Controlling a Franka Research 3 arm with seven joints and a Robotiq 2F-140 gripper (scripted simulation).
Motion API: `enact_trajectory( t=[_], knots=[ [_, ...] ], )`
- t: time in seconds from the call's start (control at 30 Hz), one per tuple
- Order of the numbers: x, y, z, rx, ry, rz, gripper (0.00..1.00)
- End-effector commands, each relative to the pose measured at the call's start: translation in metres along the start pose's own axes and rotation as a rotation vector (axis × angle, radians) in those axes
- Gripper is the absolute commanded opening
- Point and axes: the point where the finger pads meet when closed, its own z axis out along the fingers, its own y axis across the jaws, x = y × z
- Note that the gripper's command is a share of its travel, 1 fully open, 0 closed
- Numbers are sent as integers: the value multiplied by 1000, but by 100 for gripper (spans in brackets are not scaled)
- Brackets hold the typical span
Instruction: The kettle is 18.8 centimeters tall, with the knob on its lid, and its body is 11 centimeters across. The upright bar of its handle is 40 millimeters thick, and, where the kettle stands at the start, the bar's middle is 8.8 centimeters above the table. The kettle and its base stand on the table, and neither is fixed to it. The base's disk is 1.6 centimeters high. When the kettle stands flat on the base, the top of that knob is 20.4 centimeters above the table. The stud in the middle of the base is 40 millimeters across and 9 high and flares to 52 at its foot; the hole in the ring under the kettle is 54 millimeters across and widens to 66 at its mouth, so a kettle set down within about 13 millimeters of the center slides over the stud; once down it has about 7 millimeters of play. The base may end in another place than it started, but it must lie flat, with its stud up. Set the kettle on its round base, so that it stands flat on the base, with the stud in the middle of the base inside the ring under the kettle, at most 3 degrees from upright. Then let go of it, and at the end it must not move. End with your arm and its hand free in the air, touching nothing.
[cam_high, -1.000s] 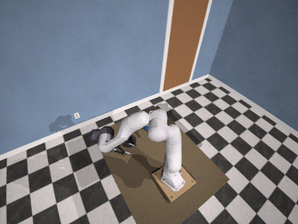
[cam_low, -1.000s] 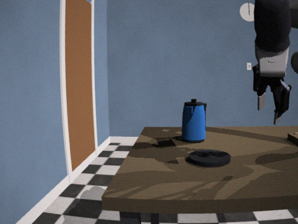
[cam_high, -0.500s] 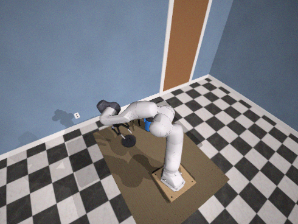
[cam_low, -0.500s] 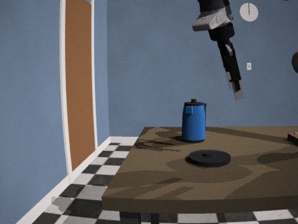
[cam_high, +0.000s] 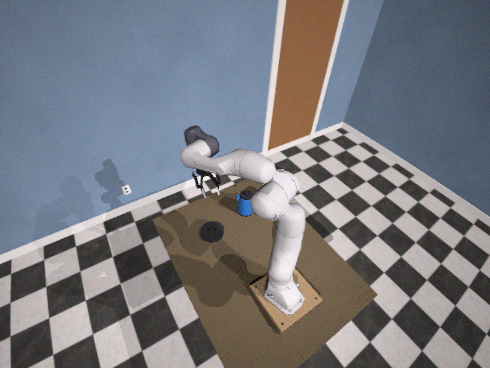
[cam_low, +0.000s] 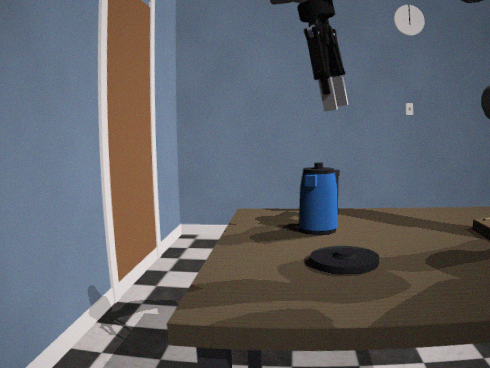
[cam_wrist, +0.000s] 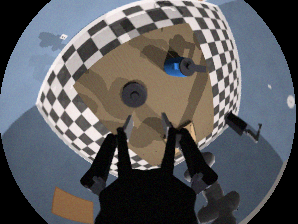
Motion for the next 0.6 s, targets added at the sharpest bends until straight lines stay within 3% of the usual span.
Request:
enact_trajectory(
  t=[0.0, 0.23, 0.57],
  knots=[
    [18, 13, -23, 62, 10, 123, 47],
    [42, 37, -52, 130, 33, 222, 47],
    [50, 46, -63, 154, 42, 258, 47]
  ],
)
